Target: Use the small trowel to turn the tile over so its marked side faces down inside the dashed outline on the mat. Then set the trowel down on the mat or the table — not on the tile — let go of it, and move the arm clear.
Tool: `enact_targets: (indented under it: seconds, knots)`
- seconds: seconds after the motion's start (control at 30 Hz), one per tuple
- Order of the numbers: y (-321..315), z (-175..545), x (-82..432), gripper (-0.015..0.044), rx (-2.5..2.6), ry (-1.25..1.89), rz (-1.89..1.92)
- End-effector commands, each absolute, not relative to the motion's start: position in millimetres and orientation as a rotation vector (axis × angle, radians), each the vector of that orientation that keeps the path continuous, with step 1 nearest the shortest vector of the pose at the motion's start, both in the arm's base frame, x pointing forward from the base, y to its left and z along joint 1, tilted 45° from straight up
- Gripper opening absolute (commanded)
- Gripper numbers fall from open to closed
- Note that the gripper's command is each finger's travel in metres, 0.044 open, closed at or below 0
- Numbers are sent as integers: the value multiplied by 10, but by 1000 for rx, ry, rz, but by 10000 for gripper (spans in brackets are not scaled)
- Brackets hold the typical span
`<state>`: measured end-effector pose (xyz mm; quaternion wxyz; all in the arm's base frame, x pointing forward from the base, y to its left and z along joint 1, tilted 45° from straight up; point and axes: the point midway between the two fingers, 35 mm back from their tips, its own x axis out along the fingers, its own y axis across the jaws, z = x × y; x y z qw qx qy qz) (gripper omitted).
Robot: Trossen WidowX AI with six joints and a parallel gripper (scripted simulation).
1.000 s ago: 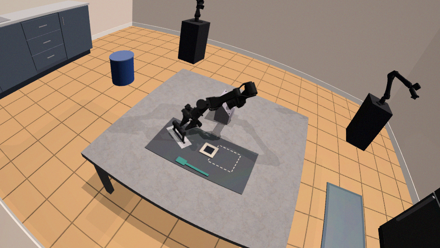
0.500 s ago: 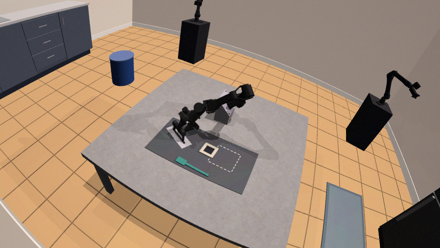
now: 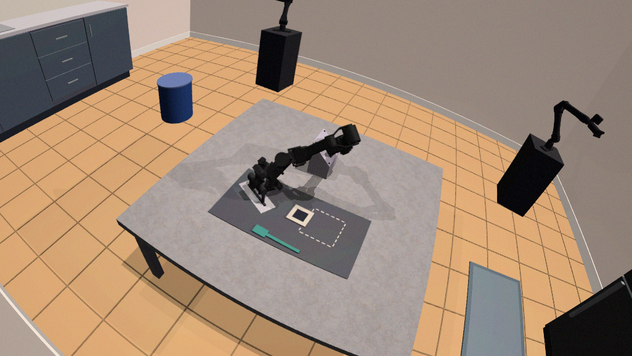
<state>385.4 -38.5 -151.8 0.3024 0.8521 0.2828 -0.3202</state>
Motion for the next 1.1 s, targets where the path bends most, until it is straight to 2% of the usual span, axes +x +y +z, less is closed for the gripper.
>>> enact_targets:
  seconds: [0.0, 0.13, 0.83, 1.07]
  knots:
    - [-376, -1540, 3897, 247, 2261, 744, -846]
    - [-376, -1540, 3897, 142, 2261, 744, -846]
    - [-376, -1540, 3897, 3, 2261, 744, -846]
    - [-544, -1378, 3935, 0, 2258, 743, -848]
